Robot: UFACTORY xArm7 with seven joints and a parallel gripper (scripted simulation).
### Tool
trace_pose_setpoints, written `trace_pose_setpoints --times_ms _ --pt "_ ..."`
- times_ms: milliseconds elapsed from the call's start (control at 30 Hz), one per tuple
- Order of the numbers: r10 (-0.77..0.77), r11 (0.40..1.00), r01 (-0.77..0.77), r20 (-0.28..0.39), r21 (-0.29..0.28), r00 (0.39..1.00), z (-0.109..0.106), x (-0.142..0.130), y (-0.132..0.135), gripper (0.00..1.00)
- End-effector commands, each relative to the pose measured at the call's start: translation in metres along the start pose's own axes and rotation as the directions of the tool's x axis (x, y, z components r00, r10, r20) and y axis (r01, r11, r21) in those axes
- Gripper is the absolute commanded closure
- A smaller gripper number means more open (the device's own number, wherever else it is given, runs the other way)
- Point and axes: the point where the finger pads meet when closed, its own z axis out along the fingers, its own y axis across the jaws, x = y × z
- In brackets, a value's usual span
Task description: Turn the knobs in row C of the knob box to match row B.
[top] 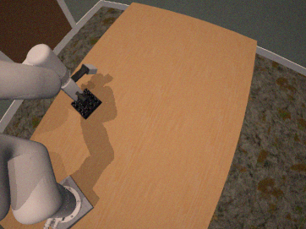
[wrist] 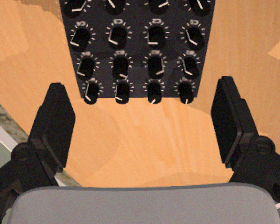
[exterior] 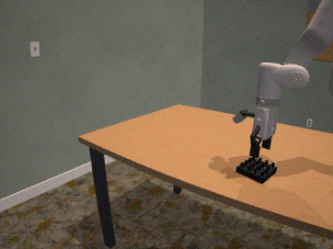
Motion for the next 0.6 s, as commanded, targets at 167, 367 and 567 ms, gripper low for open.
trace_pose_setpoints --times_ms 167,367,567 --pt "0.000 1.000 0.000 -0.002 0.002 1.000 -0.001 -0.016 -0.002 0.00" --pt "0.000 1.000 0.000 -0.002 0.002 1.000 0.000 -0.025 -0.002 0.00" --pt "0.000 1.000 0.000 -0.002 0.002 1.000 0.000 -0.036 -0.003 0.00"
